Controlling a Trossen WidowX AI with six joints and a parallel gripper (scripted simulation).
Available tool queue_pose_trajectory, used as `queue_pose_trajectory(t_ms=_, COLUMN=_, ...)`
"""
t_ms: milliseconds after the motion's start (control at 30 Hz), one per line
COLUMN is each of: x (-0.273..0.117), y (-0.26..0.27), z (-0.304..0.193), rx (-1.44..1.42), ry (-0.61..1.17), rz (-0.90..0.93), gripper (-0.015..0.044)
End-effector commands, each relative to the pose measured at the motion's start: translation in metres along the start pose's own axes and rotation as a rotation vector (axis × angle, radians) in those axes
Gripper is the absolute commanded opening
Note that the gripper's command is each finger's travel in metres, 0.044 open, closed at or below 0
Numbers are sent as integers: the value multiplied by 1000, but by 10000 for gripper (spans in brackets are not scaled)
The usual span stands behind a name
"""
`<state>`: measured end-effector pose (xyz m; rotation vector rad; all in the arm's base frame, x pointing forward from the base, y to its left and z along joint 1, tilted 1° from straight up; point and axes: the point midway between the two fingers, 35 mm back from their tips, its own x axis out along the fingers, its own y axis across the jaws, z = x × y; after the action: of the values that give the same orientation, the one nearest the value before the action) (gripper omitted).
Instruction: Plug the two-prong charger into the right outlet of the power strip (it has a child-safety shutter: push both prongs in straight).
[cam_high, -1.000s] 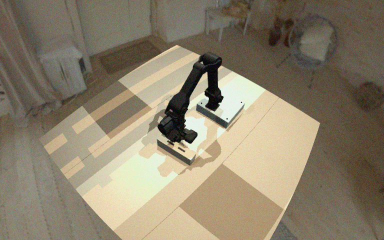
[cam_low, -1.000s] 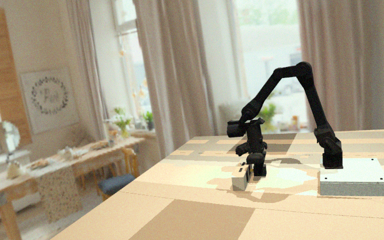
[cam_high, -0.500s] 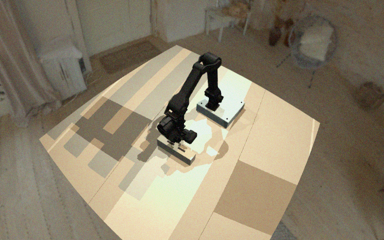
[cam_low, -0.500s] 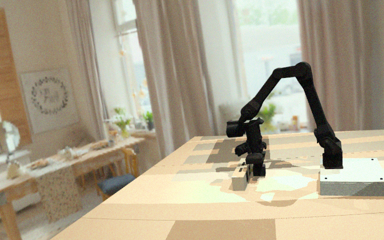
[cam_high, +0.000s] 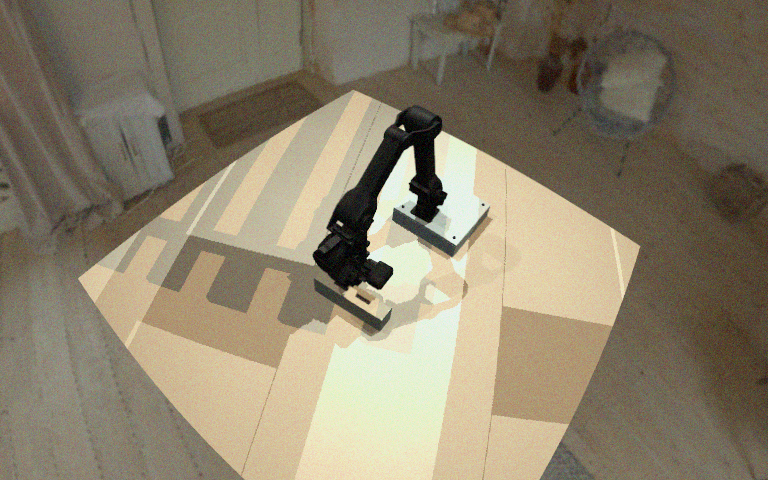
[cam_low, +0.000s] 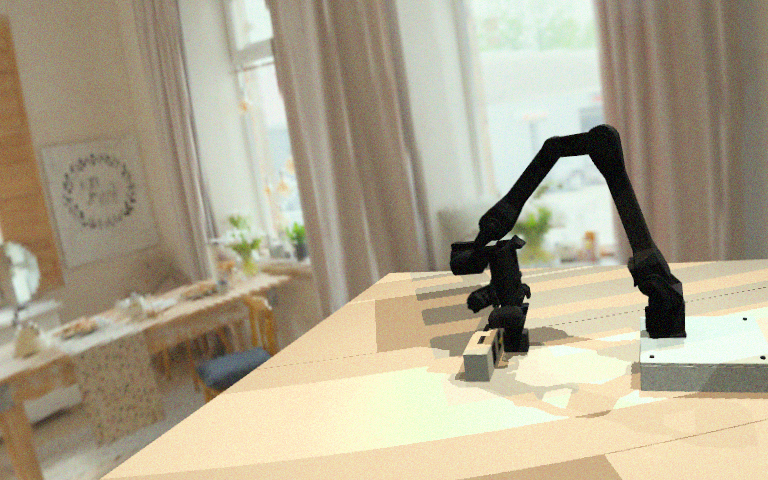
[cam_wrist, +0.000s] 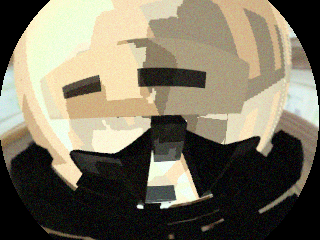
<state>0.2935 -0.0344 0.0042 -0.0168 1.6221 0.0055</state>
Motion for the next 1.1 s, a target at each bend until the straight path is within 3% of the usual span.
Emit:
queue_pose_trajectory(t_ms=0, x=0, y=1, z=1, rx=3, ry=1, rz=3, gripper=0)
queue_pose_trajectory(t_ms=1067, x=-2, y=0, z=13, rx=3, ry=0, rz=3, gripper=0)
